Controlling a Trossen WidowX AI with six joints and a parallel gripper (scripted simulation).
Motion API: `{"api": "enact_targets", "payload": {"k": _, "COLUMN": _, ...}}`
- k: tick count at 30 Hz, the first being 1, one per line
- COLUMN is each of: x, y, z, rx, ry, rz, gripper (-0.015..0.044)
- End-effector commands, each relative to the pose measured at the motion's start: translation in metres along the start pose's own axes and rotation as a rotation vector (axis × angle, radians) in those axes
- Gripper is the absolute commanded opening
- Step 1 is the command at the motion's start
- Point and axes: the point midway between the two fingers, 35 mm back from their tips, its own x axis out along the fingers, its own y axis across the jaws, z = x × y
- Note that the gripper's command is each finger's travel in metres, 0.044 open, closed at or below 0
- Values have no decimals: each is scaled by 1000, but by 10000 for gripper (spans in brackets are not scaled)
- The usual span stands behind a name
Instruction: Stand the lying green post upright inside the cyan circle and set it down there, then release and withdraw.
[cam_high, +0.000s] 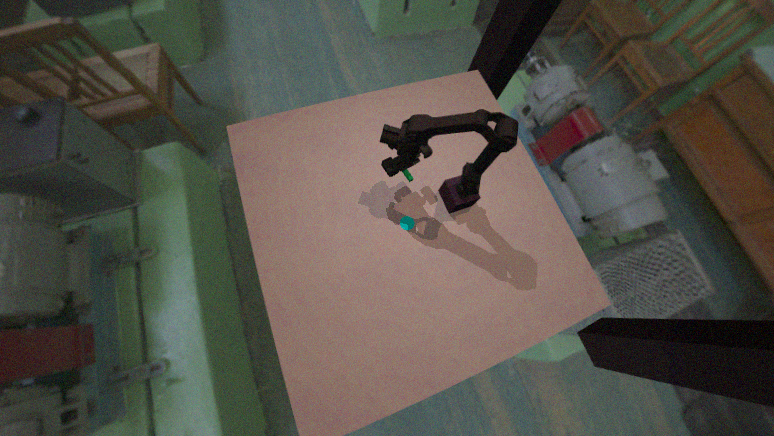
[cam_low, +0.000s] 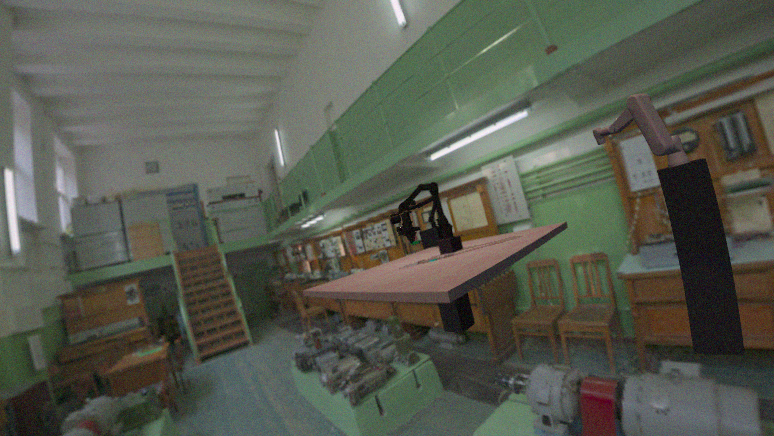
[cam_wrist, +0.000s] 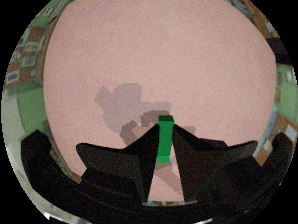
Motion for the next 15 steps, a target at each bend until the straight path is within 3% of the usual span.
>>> {"api": "enact_targets", "payload": {"k": 1, "x": -2, "y": 7, "z": -7, "rx": -55, "ry": 2, "rz": 4, "gripper": 23}}
{"api": "enact_targets", "payload": {"k": 15, "x": -6, "y": 31, "z": -39, "rx": -255, "ry": 3, "rz": 8, "gripper": 23}}
